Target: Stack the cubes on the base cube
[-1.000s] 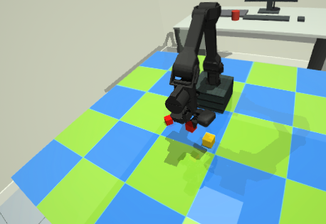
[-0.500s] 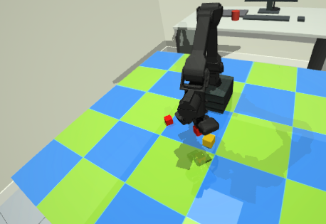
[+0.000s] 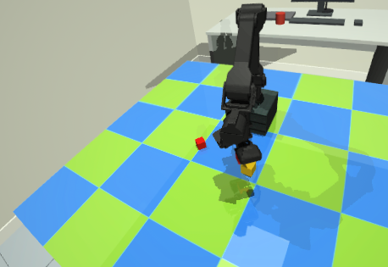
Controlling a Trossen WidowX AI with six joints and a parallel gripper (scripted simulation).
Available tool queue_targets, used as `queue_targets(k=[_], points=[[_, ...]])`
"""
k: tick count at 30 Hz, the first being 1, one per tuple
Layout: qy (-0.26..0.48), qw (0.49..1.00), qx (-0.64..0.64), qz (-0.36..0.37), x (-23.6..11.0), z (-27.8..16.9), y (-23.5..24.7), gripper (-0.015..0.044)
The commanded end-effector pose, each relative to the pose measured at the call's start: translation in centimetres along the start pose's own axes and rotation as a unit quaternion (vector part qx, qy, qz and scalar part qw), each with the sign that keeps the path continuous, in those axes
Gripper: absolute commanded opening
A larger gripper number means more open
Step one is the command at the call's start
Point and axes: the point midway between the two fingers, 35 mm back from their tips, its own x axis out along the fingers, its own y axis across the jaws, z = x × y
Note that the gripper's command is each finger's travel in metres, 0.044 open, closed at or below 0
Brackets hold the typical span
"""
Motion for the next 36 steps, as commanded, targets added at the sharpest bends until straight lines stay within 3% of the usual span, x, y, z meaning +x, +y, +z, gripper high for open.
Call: queue_targets(k=[1,18,36], points=[[0.001,1.000,0.006,-0.002,0.2,-0.1,-0.1,0.0105],[0.001,1.000,0.009,-0.002,2.7,0.0,-0.2,0.0105],[0.001,1.000,0.006,-0.002,2.9,0.0,-0.2,0.0105]])
